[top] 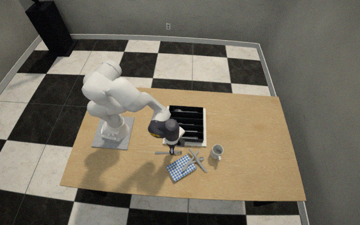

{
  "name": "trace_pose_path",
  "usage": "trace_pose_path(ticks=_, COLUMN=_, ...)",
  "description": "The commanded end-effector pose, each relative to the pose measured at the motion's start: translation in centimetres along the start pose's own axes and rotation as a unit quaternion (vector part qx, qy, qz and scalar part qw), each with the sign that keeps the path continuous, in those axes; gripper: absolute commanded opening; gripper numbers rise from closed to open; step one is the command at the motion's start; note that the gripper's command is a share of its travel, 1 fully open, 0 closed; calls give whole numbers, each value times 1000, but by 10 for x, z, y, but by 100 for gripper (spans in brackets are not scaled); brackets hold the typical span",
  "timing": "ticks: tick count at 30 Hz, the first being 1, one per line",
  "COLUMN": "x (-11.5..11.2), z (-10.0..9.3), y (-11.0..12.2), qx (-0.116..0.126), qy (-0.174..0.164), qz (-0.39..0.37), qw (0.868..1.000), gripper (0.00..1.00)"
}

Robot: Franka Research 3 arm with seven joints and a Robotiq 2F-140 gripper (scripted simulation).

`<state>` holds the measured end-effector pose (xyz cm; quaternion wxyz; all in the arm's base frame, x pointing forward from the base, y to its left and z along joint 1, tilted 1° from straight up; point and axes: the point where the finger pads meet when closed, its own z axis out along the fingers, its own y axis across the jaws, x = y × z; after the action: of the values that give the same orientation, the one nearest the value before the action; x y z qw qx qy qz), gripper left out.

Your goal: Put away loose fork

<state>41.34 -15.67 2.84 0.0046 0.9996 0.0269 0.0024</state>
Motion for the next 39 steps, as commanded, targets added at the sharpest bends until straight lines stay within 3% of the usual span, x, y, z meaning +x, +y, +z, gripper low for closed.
trace_pose_path(ticks=1, x=1, z=0, y=0, qx=0, qy=2, qz=2, qw=1000, gripper=12)
trace_pose_path(ticks=27, x=1, z=-1, y=0, qx=0, qy=2, qz=2, qw=1000, gripper=12)
trace_pose_path(ticks=39, x=1, z=-17, y=0, qx=0, qy=2, qz=2, qw=1000, gripper=12)
